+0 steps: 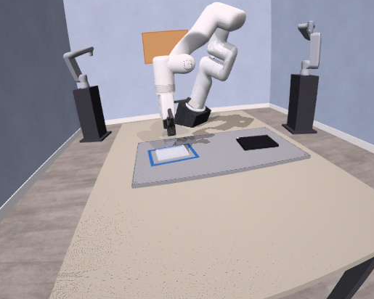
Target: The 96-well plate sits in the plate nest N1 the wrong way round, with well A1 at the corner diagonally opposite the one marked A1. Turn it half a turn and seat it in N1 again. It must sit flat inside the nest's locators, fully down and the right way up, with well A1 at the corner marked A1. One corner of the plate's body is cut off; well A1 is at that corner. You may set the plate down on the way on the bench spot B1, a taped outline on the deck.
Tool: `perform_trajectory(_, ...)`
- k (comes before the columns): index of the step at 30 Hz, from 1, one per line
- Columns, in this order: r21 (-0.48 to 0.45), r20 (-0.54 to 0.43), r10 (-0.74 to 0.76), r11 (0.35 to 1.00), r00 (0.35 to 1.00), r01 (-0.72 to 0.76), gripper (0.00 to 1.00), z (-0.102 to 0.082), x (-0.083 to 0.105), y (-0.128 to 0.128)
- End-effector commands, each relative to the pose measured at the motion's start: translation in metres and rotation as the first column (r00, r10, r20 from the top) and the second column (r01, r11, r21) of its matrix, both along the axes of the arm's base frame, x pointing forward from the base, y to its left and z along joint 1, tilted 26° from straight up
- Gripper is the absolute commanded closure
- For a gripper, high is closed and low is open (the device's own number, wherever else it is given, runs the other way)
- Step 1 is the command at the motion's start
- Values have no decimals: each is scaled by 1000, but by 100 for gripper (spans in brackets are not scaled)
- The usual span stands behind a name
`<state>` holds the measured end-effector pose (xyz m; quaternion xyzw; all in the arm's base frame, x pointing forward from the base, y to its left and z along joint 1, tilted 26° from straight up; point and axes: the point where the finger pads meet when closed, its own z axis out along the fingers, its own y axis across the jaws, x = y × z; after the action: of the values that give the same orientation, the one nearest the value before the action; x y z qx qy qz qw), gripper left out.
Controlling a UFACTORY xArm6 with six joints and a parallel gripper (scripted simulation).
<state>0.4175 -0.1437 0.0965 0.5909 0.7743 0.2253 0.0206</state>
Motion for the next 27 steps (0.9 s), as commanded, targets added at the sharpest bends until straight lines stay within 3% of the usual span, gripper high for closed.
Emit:
perform_trajectory(1, -2, 3, -1, 1000, 1000, 1, 0, 1, 1, -1)
perform_trajectory(4, -2, 3, -1, 1000, 1000, 1, 0, 1, 1, -1)
perform_trajectory(14, 67, -91, -234, 968, 968, 241, 0, 1, 1, -1)
perform_trajectory(27, 124, -268, -557, 789, 786, 601, 0, 1, 1, -1)
